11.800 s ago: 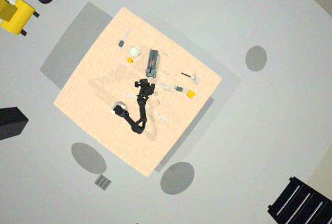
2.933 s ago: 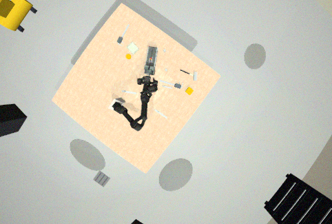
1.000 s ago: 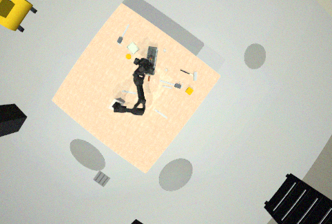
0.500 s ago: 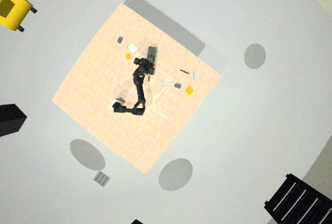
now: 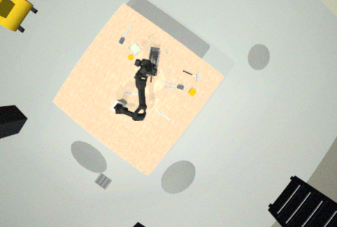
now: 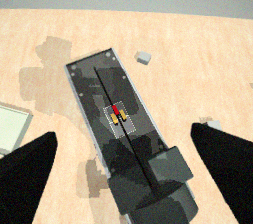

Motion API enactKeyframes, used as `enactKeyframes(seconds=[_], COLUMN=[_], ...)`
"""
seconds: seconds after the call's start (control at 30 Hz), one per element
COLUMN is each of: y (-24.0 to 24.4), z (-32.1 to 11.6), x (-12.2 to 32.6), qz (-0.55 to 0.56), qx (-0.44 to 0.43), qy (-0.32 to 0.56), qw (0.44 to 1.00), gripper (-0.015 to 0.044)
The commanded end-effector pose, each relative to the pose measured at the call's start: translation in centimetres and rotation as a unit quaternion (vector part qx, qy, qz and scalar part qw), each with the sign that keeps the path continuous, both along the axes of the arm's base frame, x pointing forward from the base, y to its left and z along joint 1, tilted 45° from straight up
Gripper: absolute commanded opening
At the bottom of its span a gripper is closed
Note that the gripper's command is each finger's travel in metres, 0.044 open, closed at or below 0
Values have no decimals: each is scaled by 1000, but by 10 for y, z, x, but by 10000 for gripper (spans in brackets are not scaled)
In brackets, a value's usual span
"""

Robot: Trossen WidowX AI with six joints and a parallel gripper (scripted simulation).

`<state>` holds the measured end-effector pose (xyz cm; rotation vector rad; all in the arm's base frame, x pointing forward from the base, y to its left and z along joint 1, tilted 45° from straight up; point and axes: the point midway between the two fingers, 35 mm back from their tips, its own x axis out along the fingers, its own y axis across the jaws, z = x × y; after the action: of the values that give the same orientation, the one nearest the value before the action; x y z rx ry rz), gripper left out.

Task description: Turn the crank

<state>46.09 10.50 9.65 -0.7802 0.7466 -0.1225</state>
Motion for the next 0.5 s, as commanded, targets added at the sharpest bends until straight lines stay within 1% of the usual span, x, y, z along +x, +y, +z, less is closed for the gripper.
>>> enactKeyframes(seconds=[0.0,0.47], y=[-15,-57], z=[14,48], x=[-12,-72], qz=[21,112], qx=[-8,-29], qy=[25,104], qw=[999,988], gripper=[440,440])
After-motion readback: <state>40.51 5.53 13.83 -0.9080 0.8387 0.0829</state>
